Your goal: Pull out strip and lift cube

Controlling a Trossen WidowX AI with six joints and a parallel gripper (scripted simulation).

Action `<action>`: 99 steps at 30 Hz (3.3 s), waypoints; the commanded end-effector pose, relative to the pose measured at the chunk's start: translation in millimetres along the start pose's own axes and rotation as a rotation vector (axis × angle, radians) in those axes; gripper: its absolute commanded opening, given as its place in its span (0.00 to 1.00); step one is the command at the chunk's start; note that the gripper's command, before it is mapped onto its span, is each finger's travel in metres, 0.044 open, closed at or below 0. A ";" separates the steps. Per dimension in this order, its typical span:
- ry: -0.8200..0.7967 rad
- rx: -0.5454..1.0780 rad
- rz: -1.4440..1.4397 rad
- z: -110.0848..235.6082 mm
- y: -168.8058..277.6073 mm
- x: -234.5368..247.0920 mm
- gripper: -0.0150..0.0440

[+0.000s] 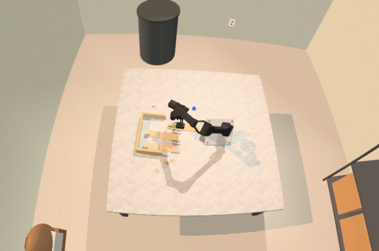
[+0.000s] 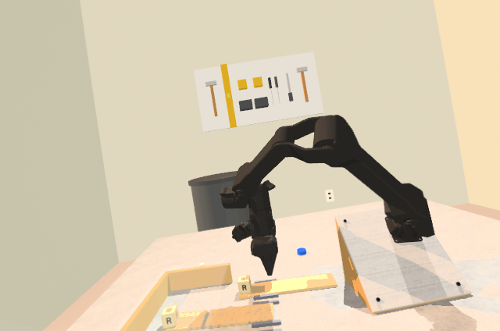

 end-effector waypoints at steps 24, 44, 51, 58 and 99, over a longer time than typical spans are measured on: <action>-0.005 -0.006 -0.001 1.1 -71.4 11.9 0.69; -0.006 -0.006 -0.001 -31.8 -71.9 12.0 0.68; -0.008 -0.006 -0.001 -43.2 -71.4 12.1 0.68; -0.002 -0.004 0.006 -43.2 -71.6 12.2 0.50; -0.005 -0.002 -0.005 -1.3 28.4 6.8 0.25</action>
Point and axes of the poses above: the point midway between the two fingers, 35 mm back from their tips, its own z axis back along the fingers, its own x axis across the jaws, y = z × x, the point moved 9 cm from there along z, back along the fingers, and after that the axes turned 5 degrees about -z, right-handed, at the moved point
